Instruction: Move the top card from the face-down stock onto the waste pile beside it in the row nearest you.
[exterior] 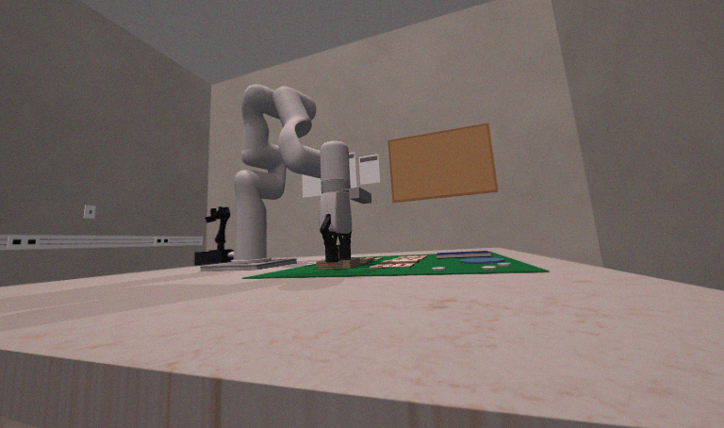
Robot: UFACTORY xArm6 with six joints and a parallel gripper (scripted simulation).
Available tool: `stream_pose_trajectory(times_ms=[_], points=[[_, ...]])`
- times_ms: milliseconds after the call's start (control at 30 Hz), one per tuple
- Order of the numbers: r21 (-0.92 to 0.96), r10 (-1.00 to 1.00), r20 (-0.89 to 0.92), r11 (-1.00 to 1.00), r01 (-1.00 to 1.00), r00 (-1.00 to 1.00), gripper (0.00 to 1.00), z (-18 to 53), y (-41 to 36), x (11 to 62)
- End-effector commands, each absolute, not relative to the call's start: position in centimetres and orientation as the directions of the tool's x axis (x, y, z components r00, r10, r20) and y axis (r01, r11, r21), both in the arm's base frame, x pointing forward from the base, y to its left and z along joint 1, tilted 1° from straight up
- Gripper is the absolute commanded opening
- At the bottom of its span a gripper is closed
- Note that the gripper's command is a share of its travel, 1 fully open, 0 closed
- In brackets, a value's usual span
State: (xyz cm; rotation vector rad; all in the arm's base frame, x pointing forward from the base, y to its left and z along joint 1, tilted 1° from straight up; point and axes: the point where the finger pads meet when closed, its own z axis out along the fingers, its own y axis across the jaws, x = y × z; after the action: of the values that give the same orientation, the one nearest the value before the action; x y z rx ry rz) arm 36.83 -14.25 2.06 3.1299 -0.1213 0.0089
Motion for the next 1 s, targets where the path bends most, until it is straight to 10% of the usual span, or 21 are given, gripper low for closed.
stream_pose_trajectory(times_ms=[0,967], points=[[0.010,-0.077,0.010,-0.997,-0.077,0.997,0.74,2.19,-14.30,36.97],[0.010,-0.077,0.010,-0.997,-0.077,0.997,0.73,2.19,-14.30,36.97]])
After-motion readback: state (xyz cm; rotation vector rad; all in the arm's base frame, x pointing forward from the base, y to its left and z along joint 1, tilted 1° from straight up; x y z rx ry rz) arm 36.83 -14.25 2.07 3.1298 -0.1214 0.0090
